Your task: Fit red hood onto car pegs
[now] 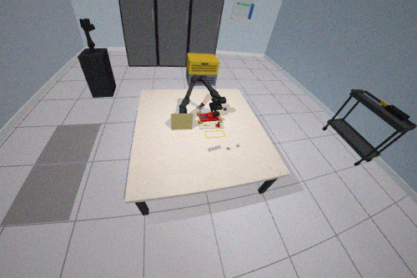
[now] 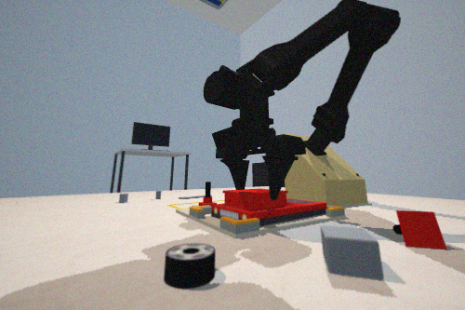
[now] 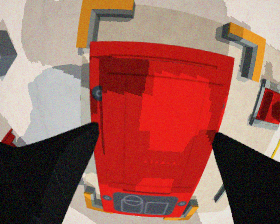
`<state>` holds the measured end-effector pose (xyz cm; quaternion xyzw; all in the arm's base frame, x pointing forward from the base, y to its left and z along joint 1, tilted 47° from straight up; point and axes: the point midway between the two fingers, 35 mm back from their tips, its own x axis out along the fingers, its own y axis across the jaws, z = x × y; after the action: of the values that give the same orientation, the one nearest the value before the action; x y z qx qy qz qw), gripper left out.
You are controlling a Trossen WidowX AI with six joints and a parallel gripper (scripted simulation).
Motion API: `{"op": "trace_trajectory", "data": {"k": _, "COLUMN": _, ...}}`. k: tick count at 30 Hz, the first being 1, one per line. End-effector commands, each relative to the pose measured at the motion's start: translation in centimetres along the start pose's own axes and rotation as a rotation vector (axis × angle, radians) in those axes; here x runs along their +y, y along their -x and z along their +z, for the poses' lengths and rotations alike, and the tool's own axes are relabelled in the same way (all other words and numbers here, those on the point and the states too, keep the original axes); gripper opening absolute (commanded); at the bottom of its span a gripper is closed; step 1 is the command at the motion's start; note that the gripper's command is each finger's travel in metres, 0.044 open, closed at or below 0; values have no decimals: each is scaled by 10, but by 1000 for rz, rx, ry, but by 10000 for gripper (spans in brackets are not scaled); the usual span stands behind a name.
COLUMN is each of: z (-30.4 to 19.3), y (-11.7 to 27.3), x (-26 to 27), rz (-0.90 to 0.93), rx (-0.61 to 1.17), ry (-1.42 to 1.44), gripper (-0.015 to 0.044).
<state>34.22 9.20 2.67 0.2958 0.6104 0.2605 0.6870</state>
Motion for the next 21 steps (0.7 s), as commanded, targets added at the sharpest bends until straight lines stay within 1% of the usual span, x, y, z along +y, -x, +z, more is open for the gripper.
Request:
{"op": "trace_trajectory", "data": {"k": 1, "z": 1, "y": 5, "x": 0, "rz": -2, "rx": 0, "ry": 1, "gripper": 440}}
{"op": "trace_trajectory", "data": {"k": 4, "z": 2, "y": 28, "x": -1, "rz": -5, "rx": 2, "ry": 1, "gripper": 440}}
{"op": "trace_trajectory", "data": {"k": 8, "z": 1, "y": 70, "x": 0, "rz": -5, "rx": 6, "ry": 1, "gripper": 440}}
{"op": "trace_trajectory", "data": {"k": 21, "z": 1, "y": 72, "x": 0, "rz": -4, "rx": 6, "ry": 1, "gripper": 440}}
